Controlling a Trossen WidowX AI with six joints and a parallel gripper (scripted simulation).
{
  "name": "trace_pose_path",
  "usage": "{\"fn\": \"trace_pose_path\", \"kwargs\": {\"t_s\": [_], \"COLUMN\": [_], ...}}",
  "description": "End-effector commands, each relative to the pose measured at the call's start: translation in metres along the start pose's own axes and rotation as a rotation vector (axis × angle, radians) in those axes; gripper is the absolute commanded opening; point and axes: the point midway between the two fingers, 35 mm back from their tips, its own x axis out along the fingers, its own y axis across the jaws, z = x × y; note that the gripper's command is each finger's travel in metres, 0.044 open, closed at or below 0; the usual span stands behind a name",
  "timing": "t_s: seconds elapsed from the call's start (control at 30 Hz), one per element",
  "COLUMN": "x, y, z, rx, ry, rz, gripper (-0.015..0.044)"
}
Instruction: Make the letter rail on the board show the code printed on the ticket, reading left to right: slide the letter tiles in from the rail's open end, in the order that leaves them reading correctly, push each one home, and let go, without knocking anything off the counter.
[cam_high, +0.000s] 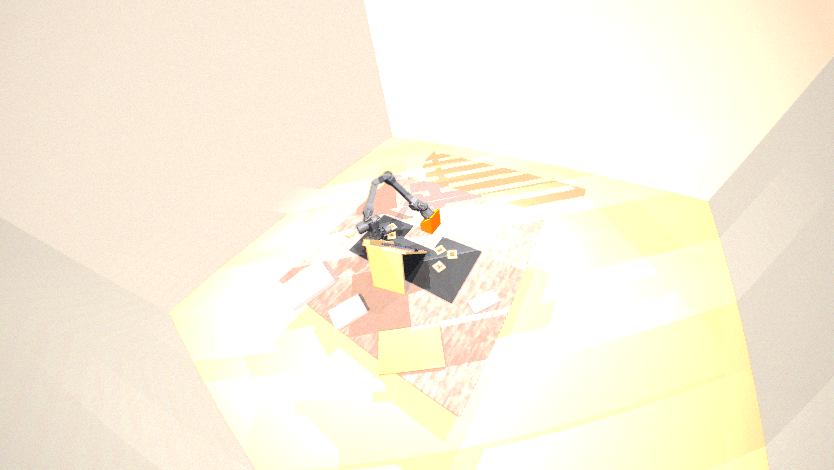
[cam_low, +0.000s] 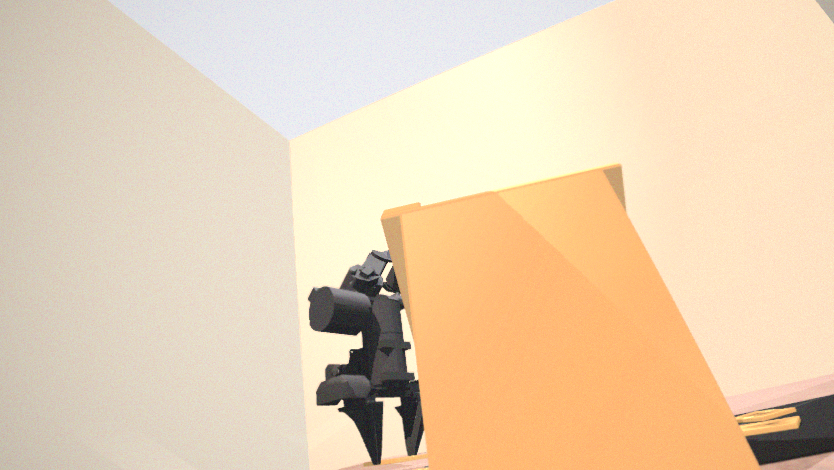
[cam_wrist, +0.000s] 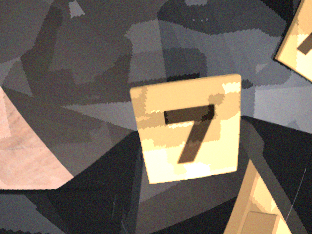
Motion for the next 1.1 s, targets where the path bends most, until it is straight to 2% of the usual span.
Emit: {"fn": "trace_pose_path", "kwargs": {"t_s": [0.0, 0.47, 1.07], "x": [-0.009, -0.06, -0.145], "y": [0.015, 0.05, 0.081], "z": [0.003, -0.022, -0.047], "rx": [0.003, -0.049, -0.108], "ry": [0.005, 0.155, 0.35], "rz": [0.053, 0.262, 0.556], "gripper": [0.0, 0.0, 0.0]}}
